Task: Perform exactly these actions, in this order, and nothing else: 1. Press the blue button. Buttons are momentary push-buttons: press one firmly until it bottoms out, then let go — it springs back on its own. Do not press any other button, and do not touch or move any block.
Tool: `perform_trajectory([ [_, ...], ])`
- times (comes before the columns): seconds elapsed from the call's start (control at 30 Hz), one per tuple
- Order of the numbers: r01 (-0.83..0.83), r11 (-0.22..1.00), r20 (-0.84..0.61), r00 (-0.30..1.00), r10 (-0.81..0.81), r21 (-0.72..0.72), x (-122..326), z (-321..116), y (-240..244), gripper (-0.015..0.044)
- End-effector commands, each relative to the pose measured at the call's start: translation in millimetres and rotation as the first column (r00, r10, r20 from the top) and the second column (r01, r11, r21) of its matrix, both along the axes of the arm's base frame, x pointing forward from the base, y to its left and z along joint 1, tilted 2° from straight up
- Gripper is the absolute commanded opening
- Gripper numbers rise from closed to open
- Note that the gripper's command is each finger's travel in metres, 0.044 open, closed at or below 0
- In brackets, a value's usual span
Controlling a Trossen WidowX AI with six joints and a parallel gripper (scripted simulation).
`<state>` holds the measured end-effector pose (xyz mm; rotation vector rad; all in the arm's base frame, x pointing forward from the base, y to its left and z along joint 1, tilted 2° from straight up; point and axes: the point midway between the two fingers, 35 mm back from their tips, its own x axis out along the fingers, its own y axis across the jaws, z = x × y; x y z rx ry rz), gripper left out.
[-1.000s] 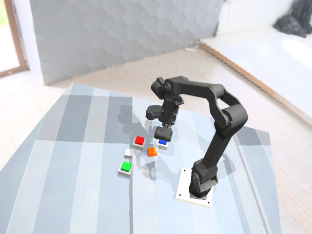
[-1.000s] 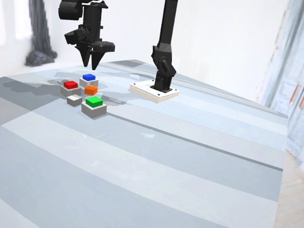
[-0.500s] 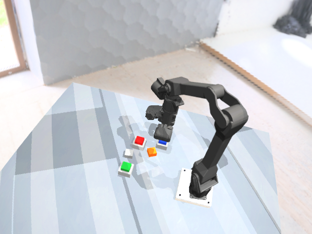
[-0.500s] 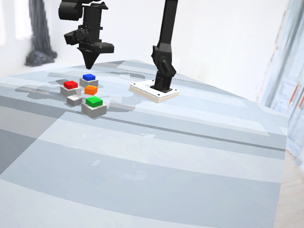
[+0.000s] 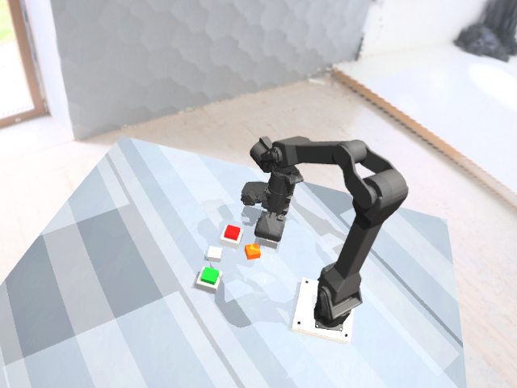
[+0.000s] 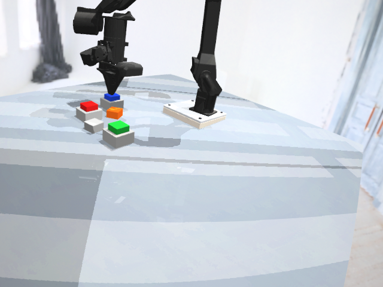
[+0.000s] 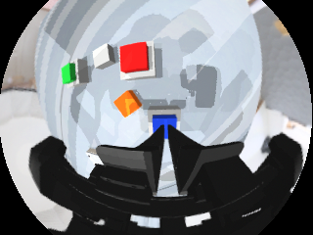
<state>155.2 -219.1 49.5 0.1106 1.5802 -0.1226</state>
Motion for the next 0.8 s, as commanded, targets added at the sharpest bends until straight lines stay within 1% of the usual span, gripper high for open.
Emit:
perform_trajectory([
  [0.0, -0.004, 1.0, -0.007, 1.0, 0.004, 0.004, -2, -8, 2, 0.002],
  [0.63, -0.004, 1.0, -0.007, 1.0, 0.004, 0.004, -2, -9, 2, 0.002],
  [0.77, -0.004, 1.0, -0.007, 1.0, 0.004, 0.003, -1, 23, 2, 0.002],
])
